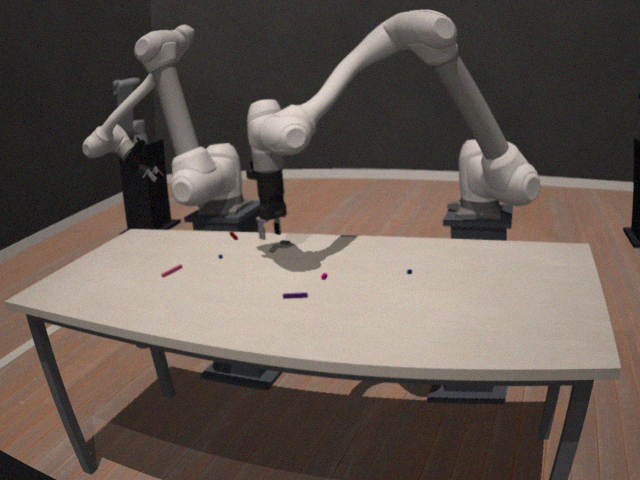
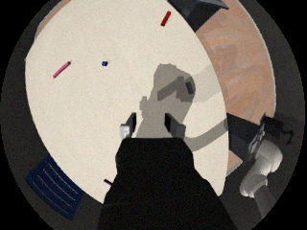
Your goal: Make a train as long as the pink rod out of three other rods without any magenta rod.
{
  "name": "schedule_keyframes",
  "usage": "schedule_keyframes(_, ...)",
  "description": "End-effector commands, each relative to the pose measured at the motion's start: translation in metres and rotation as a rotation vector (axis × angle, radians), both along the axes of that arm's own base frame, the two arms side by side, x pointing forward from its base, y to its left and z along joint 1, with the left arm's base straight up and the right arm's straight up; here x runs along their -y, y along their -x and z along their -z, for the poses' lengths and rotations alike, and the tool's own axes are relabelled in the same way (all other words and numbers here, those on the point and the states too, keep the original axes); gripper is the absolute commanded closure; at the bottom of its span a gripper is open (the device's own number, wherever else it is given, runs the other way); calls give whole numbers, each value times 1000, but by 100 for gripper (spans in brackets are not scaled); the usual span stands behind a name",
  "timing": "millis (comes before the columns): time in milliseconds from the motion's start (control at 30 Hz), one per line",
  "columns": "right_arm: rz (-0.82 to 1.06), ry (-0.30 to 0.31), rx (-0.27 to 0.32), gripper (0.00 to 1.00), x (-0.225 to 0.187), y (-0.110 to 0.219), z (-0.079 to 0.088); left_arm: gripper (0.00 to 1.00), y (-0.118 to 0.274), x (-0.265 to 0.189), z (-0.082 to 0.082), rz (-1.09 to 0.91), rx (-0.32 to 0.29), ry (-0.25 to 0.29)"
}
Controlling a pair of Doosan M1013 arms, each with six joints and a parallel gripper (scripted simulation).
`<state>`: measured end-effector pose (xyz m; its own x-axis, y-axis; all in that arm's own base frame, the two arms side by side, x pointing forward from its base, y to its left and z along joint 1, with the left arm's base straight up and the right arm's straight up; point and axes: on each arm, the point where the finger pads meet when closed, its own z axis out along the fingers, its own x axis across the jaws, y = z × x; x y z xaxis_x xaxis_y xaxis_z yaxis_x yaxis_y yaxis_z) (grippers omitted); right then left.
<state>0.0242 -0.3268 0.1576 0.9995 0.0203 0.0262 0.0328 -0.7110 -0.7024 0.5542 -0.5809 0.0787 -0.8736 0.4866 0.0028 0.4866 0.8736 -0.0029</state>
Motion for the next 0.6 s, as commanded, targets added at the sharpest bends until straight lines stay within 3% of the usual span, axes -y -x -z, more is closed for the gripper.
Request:
schedule_keyframes(0, 7, -6, 11, 0, -3, -1, -1, 0, -9, 19, -3, -160, 6, -5)
schedule_keyframes(300, 7, -6, 11, 0, -3, -1, -1, 0, -26, 48, -2, -478, 6, -6)
schedule_keyframes(567, 7, -6, 11, 0, -3, -1, -1, 0, -29, 50, -3, -509, 7, -3)
